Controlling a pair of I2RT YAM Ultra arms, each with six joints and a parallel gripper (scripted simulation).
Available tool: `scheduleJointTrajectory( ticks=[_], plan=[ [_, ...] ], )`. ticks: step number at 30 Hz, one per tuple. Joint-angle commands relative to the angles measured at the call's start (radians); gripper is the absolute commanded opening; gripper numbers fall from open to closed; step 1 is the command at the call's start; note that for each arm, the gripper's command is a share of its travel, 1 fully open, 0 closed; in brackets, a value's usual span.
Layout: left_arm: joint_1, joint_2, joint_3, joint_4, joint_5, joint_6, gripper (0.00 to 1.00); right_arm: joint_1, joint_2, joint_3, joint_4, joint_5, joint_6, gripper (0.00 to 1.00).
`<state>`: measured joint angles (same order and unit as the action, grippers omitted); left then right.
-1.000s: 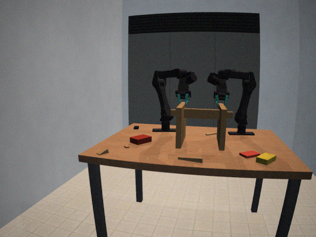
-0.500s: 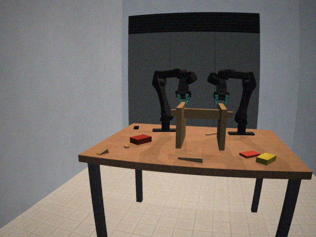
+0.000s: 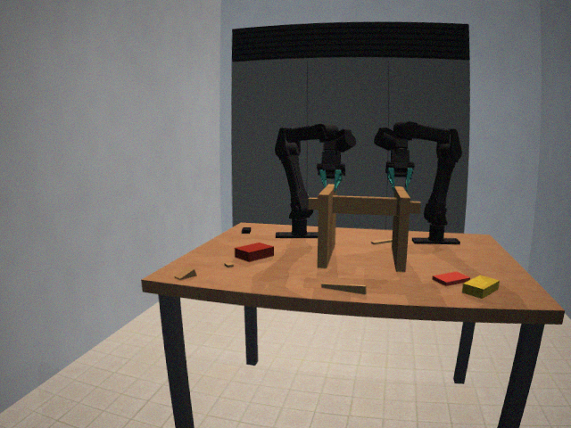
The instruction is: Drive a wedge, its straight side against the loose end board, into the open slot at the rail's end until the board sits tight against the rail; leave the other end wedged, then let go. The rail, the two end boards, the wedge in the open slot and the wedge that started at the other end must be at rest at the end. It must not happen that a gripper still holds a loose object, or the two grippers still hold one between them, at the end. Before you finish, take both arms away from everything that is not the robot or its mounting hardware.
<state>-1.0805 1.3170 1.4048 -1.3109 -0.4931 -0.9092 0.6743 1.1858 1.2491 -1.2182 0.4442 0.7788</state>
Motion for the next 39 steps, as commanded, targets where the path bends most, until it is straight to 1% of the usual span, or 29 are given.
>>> scheduleJointTrajectory(
  ticks=[1,2,3,5,6,7,14,18,19,20,22,23,24,25,27,32,33,39],
  plan=[
    [0.001,0.003,0.1,-0.068,-0.017,0.004,0.46,-0.004,-0.029,0.031,0.024,0.02,-0.006,0.0],
    [0.001,0.011,0.123,-0.084,-0.017,0.004,0.46,-0.004,-0.029,0.031,0.024,0.02,-0.006,0.0],
    [0.0,0.007,0.127,-0.051,-0.017,0.001,0.46,-0.004,-0.029,0.031,0.024,0.02,-0.006,0.0],
    [0.0,0.007,0.127,-0.051,-0.017,0.001,0.46,-0.004,-0.029,0.031,0.024,0.02,-0.006,0.0],
    [0.0,0.029,0.168,-0.113,-0.017,0.002,0.46,-0.004,-0.029,0.031,0.024,0.02,-0.006,0.0],
    [0.001,0.036,0.191,-0.137,-0.017,0.003,0.46,-0.004,-0.029,0.031,0.024,0.02,-0.006,0.0],
    [0.0,0.091,0.367,-0.244,-0.017,-0.001,0.46,-0.004,-0.029,0.031,0.024,0.02,-0.006,0.0],
    [-0.003,0.053,0.333,-0.208,-0.016,-0.006,0.46,-0.004,-0.029,0.031,0.024,0.02,-0.006,0.0],
    [-0.005,0.053,0.292,-0.2,-0.016,-0.006,0.46,-0.004,-0.029,0.031,0.024,0.02,-0.006,0.0],
    [-0.005,0.052,0.324,-0.211,-0.016,-0.004,0.46,-0.004,-0.029,0.031,0.024,0.02,-0.006,0.0],
    [-0.005,0.052,0.324,-0.211,-0.016,-0.004,0.46,-0.004,-0.029,0.031,0.024,0.02,-0.006,0.0],
    [-0.003,0.05,0.296,-0.183,-0.017,-0.006,0.46,-0.004,-0.029,0.031,0.024,0.02,-0.006,0.0],
    [-0.008,0.045,0.296,-0.185,-0.016,-0.006,0.46,-0.004,-0.029,0.031,0.024,0.02,-0.006,0.0],
    [-0.008,0.047,0.327,-0.186,-0.016,-0.005,0.46,-0.004,-0.029,0.031,0.024,0.02,-0.006,0.0],
    [-0.009,0.041,0.344,-0.186,-0.016,-0.005,0.46,-0.004,-0.029,0.031,0.024,0.02,-0.006,0.0],
    [-0.01,0.067,0.346,-0.186,-0.016,-0.005,0.46,-0.004,-0.029,0.031,0.024,0.02,-0.006,0.0],
    [-0.01,0.063,0.346,-0.186,-0.016,-0.005,0.46,-0.004,-0.029,0.031,0.024,0.02,-0.006,0.45],
    [-0.01,0.063,0.346,-0.186,-0.016,-0.005,0.46,-0.004,-0.017,0.031,0.024,0.02,-0.006,0.45]
  ],
)
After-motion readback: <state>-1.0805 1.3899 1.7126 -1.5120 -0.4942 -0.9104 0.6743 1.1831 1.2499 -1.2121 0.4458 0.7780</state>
